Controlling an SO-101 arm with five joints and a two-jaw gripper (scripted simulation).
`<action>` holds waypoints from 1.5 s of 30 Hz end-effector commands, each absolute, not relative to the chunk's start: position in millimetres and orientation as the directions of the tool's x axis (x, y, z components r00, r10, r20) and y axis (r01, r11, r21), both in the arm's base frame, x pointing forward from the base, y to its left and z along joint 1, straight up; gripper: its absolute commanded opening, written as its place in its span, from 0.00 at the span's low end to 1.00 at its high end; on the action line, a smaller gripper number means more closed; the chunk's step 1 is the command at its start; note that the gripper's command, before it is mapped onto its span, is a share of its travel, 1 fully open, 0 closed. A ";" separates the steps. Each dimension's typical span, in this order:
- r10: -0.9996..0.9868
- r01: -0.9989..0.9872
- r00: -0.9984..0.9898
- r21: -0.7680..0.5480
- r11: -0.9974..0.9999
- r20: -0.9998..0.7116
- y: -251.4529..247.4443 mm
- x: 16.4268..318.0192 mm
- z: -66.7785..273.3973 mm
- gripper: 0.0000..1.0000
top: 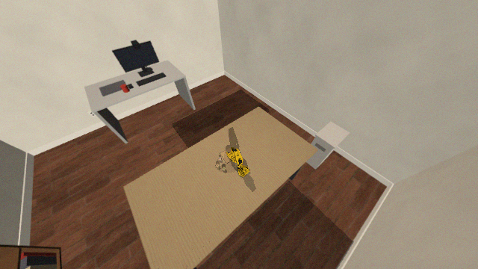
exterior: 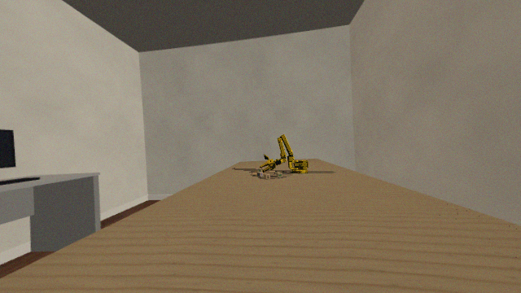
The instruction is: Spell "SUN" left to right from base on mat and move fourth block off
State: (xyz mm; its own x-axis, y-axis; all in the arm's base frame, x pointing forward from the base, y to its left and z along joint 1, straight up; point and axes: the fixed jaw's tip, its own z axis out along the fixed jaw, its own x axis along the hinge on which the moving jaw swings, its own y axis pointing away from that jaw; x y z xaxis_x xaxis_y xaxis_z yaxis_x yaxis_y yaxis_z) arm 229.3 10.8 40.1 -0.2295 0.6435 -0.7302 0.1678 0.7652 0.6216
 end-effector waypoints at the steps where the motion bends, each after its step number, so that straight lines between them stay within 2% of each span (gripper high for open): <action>1: 0.781 0.028 -0.099 0.783 0.622 -0.617 10.5 226.2 114.4 0.32; 26: 0.778 0.027 -0.094 0.780 0.625 -0.621 11.2 234.3 113.7 0.32; 37: 0.792 0.022 -0.080 0.794 0.608 -0.605 13.0 250.1 117.7 0.32; 45: 0.828 -0.041 -0.024 0.828 0.560 -0.561 16.3 277.6 130.1 0.32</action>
